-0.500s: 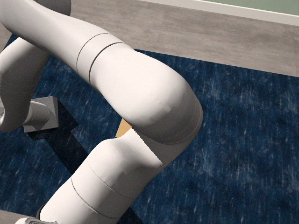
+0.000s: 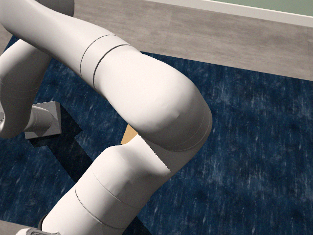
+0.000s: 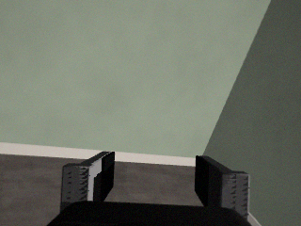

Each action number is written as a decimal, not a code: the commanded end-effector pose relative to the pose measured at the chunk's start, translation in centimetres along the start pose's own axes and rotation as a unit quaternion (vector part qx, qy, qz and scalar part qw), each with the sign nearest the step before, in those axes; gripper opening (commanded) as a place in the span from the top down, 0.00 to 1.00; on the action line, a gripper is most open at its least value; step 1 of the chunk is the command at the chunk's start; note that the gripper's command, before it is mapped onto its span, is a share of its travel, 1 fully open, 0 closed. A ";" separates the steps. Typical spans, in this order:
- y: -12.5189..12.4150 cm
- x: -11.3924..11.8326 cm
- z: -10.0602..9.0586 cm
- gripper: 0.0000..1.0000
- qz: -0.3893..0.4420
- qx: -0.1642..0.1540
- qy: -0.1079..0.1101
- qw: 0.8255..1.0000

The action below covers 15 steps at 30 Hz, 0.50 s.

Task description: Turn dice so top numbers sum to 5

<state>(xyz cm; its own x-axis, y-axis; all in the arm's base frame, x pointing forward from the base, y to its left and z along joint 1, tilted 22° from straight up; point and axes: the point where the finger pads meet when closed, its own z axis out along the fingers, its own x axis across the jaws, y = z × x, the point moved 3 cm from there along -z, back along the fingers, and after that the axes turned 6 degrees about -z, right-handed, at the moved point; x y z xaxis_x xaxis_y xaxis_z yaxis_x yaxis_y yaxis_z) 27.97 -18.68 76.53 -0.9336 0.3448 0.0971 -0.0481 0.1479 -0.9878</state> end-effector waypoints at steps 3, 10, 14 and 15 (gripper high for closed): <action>0.0 0.0 0.0 0.00 0.000 0.000 0.000 1.000; 1.3 -1.1 0.4 0.00 -0.007 -0.012 -0.018 1.000; 4.1 -3.1 0.9 0.00 -0.021 -0.038 -0.051 0.998; 5.2 -3.8 1.0 0.00 -0.026 -0.047 -0.063 0.997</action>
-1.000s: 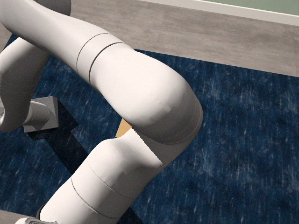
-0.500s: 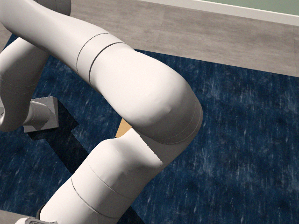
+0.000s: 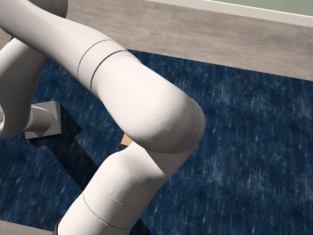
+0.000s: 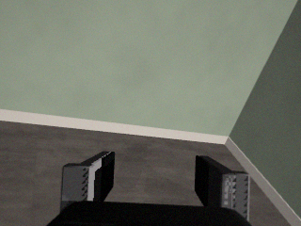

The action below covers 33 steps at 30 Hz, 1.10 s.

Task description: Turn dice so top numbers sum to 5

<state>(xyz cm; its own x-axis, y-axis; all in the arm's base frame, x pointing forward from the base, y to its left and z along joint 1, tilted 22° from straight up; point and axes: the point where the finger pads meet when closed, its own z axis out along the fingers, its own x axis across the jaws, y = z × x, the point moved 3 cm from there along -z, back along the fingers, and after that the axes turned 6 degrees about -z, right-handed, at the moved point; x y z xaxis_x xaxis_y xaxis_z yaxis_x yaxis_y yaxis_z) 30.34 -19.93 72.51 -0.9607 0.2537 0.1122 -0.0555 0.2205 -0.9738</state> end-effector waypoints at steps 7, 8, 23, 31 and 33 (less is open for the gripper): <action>8.5 -4.7 1.2 0.00 -0.036 -0.075 -0.086 0.993; 10.3 -5.5 1.2 0.00 -0.042 -0.091 -0.102 0.990; 34.4 -8.8 -2.8 0.00 -0.078 -0.295 -0.236 0.922; 46.2 -5.3 -5.9 0.00 -0.078 -0.399 -0.256 0.877; 48.4 -4.1 -6.5 0.00 -0.076 -0.419 -0.255 0.868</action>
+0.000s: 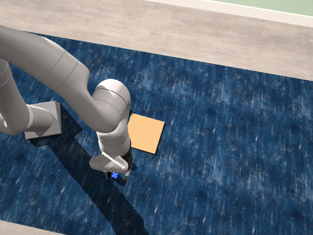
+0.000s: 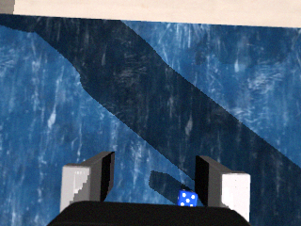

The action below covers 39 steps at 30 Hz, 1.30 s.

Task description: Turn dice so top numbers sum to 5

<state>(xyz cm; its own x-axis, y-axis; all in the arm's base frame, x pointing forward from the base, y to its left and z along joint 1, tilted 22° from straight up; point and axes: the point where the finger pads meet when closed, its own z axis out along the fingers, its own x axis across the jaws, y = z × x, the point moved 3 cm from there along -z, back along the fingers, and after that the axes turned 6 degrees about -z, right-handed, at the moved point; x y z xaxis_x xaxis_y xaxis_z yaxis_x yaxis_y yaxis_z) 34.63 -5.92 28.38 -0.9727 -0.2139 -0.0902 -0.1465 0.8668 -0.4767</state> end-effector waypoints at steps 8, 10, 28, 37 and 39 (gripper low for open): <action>6.6 3.2 2.4 0.00 0.000 -0.055 -0.007 0.998; 7.1 3.5 2.6 0.00 0.002 -0.060 -0.007 0.998; 7.4 3.7 2.7 0.00 0.004 -0.063 -0.007 0.998; 7.4 3.7 3.1 0.00 0.004 -0.063 -0.007 0.998; 7.4 3.7 3.1 0.00 0.004 -0.063 -0.007 0.998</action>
<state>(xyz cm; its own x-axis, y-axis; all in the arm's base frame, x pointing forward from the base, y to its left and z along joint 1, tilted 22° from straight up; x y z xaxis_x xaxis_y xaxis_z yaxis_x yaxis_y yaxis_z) 30.48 -1.51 21.81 -0.9705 -0.2168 -0.1056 -0.1655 0.9171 -0.3626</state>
